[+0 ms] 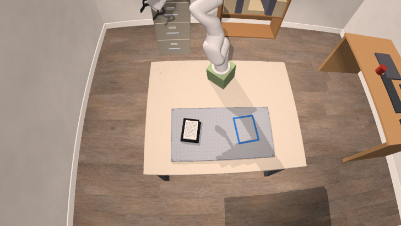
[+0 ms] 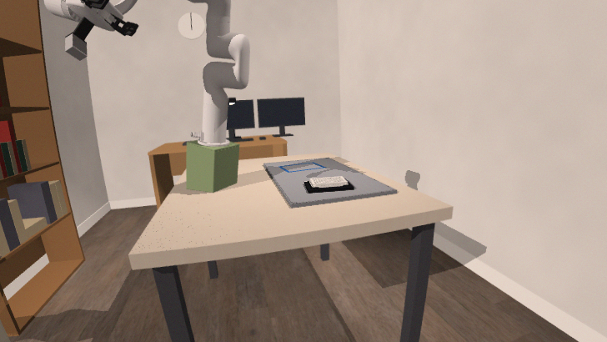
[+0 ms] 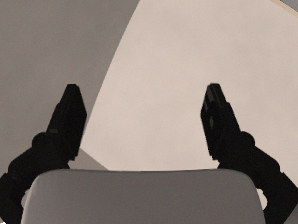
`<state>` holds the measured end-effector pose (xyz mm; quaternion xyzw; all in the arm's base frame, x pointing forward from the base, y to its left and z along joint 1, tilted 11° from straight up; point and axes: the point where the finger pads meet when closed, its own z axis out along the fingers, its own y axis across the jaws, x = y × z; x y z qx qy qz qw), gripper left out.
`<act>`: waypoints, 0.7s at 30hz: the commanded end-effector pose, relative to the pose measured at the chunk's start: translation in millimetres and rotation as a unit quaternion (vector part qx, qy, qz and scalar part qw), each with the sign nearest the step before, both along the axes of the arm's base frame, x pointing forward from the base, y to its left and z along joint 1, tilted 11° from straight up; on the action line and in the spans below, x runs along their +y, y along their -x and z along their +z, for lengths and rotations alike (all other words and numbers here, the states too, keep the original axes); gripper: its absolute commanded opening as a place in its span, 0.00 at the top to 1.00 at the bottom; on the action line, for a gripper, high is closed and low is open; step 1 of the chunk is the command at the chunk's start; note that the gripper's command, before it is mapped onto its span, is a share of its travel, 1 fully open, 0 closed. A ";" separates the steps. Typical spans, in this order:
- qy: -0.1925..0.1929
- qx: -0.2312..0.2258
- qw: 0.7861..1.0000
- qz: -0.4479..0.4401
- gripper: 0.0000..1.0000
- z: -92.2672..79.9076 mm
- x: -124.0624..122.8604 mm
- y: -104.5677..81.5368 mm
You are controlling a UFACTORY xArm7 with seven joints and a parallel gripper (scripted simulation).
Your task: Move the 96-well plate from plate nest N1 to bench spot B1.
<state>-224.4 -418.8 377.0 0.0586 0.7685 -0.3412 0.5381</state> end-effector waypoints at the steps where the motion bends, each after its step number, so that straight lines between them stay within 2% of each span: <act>1: 0.001 0.002 1.000 -0.001 0.00 -9.8 -8.2 -10.3; 7: -0.023 0.038 0.998 0.040 0.00 -22.7 -14.7 -24.2; 15: -0.023 0.038 0.998 0.040 0.00 -44.8 -25.8 -47.7; 19: -0.042 0.079 0.992 0.085 0.00 -57.8 -30.2 -62.3; 21: -0.041 0.079 0.992 0.085 0.00 -61.0 -31.3 -65.9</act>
